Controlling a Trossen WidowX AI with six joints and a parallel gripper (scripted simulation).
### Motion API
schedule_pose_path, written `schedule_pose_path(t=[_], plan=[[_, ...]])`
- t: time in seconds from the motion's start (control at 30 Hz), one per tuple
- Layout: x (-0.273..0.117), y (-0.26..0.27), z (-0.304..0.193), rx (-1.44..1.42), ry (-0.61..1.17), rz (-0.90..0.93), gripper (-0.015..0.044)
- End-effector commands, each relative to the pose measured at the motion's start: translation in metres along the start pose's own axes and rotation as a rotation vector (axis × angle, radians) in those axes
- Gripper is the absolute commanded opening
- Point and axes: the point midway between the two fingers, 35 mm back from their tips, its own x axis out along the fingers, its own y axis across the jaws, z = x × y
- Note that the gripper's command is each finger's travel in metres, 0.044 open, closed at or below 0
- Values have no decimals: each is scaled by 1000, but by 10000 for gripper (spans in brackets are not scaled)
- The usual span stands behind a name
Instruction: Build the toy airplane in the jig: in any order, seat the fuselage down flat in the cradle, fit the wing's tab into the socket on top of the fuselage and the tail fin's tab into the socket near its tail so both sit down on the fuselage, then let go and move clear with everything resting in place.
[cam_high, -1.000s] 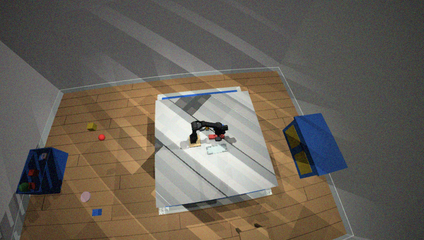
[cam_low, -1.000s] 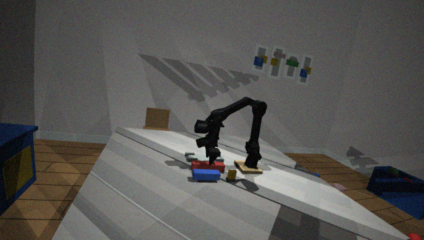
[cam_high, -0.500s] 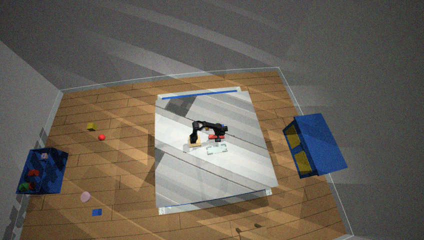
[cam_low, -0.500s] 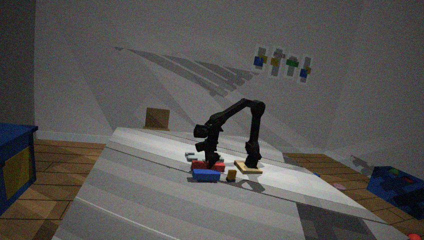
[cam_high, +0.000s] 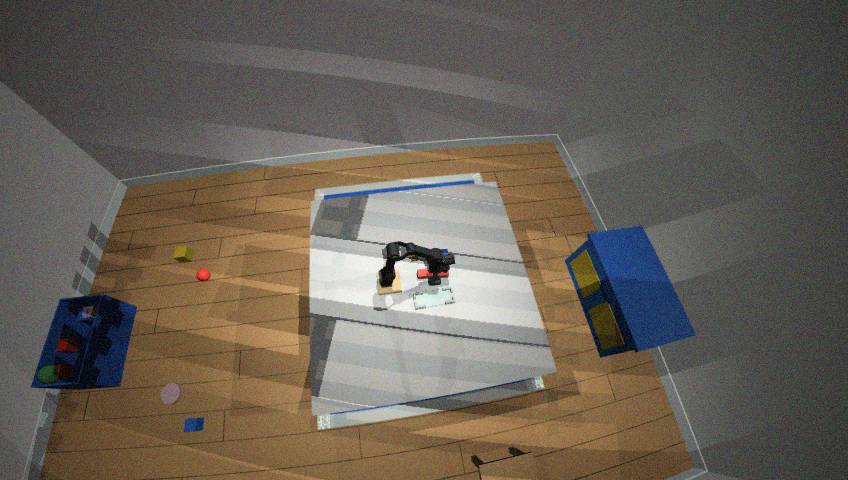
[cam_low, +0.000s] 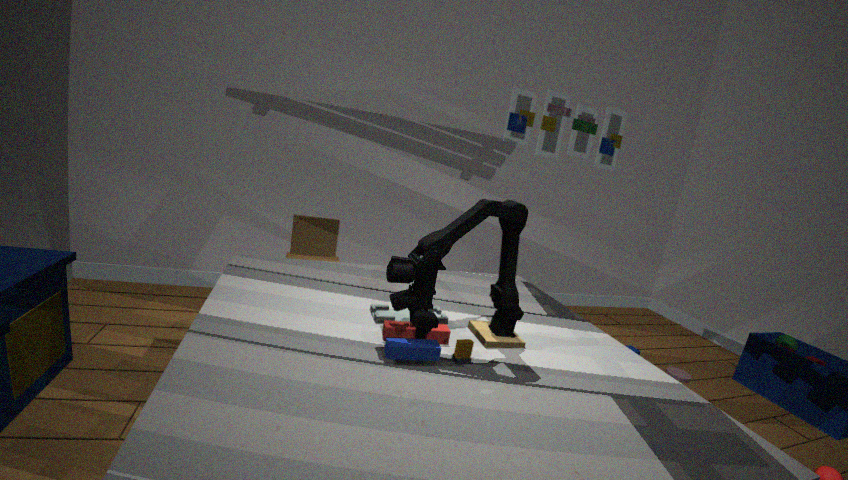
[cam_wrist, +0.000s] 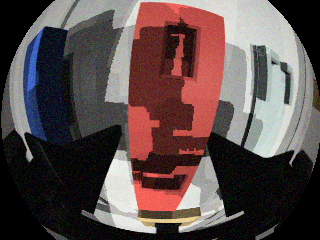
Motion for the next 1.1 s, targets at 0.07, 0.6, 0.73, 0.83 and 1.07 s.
schedule_pose_path(t=[0.07,0.6,0.73,0.83,1.07], plan=[[2,1,-1,4,3,3,230],[-11,1,2,4,3,3,0],[-23,1,4,4,2,3,0],[-32,1,6,4,2,3,0],[-54,1,7,4,2,3,0]])
